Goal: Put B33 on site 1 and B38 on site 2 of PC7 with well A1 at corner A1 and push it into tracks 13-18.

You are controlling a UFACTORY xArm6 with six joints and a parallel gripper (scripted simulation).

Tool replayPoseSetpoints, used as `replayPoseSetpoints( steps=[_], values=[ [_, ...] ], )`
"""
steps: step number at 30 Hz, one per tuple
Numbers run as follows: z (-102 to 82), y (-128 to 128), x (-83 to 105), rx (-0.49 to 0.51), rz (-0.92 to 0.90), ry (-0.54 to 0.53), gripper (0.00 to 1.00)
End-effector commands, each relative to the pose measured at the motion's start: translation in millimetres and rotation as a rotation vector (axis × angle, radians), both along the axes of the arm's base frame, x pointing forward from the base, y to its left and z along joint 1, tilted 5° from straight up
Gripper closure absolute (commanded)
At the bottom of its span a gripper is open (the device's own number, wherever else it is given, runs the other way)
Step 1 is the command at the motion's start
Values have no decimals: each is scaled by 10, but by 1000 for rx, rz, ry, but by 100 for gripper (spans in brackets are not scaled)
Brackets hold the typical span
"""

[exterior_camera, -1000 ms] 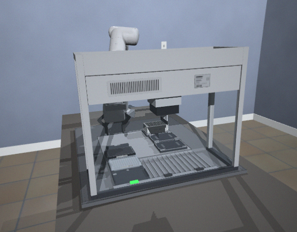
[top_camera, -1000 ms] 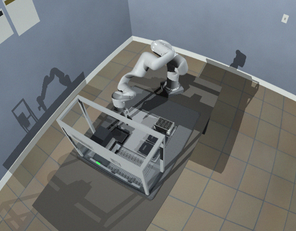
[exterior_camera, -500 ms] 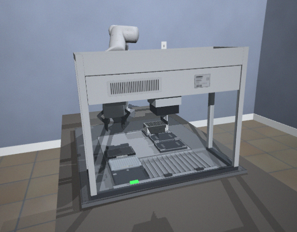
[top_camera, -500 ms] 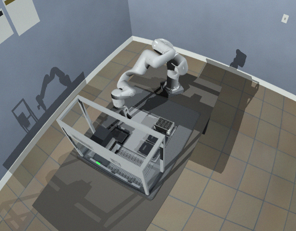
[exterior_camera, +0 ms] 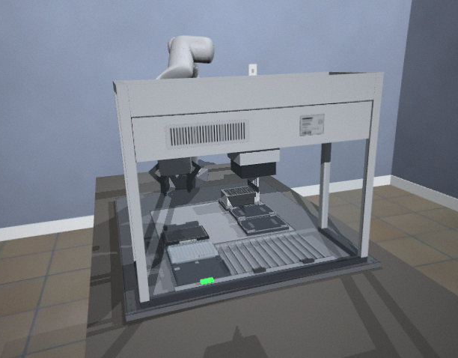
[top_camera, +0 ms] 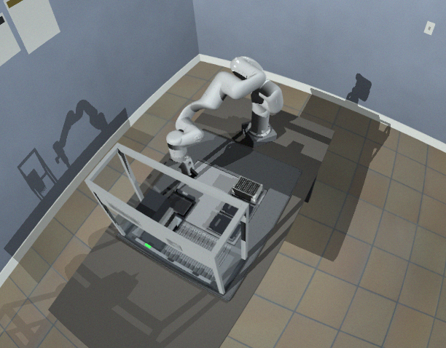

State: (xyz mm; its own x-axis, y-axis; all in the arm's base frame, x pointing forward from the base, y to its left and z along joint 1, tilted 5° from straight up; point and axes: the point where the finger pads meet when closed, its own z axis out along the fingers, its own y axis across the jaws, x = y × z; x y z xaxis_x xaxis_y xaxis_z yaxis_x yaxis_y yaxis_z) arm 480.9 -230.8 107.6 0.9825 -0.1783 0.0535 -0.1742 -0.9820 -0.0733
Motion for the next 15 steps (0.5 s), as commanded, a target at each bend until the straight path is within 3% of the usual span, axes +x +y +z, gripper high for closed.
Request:
replayPoseSetpoints(
  steps=[1, 15],
  values=[
    [100, -13, 8, -3, 0, -5, 18],
    [300, -25, -6, -3, 0, -5, 18]
  ],
)
